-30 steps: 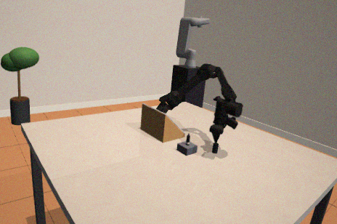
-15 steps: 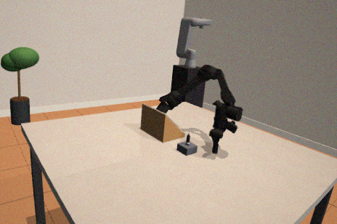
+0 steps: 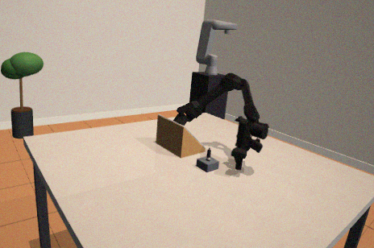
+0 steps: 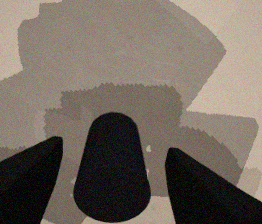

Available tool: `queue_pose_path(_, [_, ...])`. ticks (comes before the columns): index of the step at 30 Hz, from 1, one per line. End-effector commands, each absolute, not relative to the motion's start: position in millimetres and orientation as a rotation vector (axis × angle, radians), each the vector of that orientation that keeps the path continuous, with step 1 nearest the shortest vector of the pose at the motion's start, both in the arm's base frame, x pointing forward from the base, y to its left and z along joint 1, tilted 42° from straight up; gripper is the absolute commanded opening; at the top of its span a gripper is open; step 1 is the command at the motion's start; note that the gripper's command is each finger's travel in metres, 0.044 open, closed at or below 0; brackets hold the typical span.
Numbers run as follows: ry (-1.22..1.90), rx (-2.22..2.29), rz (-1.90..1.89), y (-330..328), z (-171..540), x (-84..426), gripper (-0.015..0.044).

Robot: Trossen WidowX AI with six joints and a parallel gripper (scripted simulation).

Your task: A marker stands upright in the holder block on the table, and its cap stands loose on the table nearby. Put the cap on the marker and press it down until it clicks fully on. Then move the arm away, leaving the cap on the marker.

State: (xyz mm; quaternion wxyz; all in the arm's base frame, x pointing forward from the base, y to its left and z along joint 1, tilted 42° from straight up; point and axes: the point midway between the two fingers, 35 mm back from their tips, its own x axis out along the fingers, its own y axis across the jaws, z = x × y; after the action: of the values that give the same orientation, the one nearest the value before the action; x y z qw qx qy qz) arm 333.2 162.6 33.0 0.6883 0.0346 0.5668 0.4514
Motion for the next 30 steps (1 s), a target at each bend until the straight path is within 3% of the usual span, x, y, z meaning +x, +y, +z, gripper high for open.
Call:
queue_pose_path(1, [1.278, 0.086, 1.012, 167.8, 26.0, 330.5, 0.0240])
queue_pose_path(4, [1.278, 0.086, 1.012, 167.9, 25.8, 330.4, 0.0240])
queue_pose_path(8, [1.278, 0.086, 1.012, 167.7, 25.7, 330.2, 0.0135])
queue_pose_path(17, [1.278, 0.086, 1.012, 167.6, 25.5, 330.5, 0.0075])
queue_pose_path(20, [1.278, 0.086, 1.011, 164.5, 28.9, 331.2, 0.0000])
queue_pose_path(30, [1.279, 0.083, 1.009, 143.0, 52.2, 334.2, 0.0000])
